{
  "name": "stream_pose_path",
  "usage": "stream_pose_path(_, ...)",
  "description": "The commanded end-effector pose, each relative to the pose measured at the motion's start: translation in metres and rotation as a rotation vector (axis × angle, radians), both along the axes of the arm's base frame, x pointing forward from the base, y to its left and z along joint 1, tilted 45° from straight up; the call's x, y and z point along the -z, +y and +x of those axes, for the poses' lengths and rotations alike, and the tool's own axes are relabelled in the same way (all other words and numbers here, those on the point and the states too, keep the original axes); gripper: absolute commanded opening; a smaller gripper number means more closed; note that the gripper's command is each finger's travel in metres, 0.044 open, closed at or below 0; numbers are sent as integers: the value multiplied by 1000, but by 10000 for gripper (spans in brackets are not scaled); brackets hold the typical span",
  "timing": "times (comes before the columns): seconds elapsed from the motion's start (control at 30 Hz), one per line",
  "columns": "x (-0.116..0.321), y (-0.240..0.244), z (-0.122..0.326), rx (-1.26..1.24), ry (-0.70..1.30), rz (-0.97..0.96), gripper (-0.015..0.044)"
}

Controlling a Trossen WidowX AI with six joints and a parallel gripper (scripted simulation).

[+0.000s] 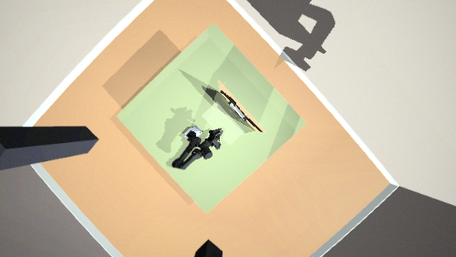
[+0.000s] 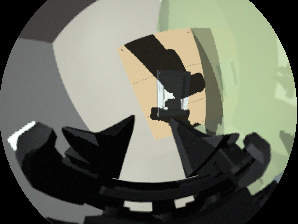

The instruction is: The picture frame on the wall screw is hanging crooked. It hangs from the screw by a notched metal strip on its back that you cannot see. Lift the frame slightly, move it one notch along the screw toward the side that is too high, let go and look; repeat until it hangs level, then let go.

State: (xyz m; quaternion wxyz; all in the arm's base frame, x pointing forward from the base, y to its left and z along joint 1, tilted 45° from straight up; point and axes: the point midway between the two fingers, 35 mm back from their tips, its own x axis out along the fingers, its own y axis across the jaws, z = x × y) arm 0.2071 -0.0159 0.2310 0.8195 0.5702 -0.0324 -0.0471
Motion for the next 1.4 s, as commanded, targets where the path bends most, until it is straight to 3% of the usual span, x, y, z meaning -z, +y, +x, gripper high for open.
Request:
stream_pose_path(0.0, 0, -1, 0, 5, -1, 4, 260)
stream_pose_path(0.53, 35, -22, 57, 6, 11, -129, 260)
stream_pose_path(1.13, 39, -19, 62, 6, 11, -131, 260)
stream_pose_path(1.37, 32, -23, 91, 6, 9, -131, 260)
